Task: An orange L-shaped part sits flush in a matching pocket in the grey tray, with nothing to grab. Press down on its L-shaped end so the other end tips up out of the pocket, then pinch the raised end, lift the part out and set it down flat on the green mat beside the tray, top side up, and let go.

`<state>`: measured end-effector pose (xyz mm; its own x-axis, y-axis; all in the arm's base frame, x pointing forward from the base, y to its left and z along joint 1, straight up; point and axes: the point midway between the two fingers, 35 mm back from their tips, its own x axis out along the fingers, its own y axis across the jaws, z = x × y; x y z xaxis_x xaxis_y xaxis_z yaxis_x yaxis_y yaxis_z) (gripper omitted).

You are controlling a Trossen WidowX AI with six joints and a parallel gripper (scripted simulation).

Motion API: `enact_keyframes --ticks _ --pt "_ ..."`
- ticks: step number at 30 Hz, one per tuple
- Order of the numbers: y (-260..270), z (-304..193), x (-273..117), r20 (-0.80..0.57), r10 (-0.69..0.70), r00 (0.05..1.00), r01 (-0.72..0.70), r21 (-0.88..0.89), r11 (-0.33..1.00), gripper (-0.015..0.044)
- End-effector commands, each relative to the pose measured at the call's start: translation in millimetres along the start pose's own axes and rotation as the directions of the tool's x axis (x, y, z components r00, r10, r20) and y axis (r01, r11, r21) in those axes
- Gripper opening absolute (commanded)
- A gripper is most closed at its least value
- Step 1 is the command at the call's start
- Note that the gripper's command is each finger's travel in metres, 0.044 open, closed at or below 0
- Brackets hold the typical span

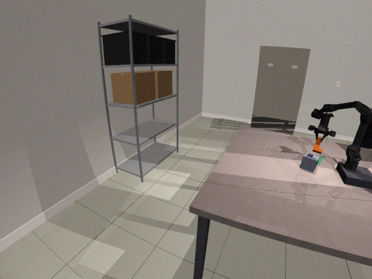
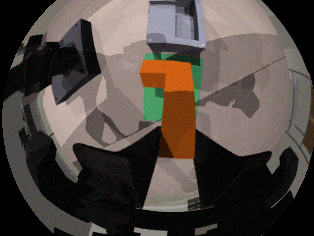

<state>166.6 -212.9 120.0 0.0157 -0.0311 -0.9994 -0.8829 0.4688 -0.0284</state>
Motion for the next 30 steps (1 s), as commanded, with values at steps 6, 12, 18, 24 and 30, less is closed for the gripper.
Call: enact_keyframes --ticks 6,12,18,24,30 --pt "1 1 16 0.005 0.006 1.0 -0.006 -0.004 1.0 0.0" --pt "1 1 25 0.005 0.006 1.0 -0.006 -0.004 1.0 0.0" --pt "1 1 34 0.005 0.006 1.0 -0.006 -0.004 1.0 0.0" --pt "1 1 44 0.005 0.006 1.0 -0.006 -0.004 1.0 0.0" --pt "1 1 54 0.005 0.006 1.0 -0.006 -0.004 1.0 0.0"
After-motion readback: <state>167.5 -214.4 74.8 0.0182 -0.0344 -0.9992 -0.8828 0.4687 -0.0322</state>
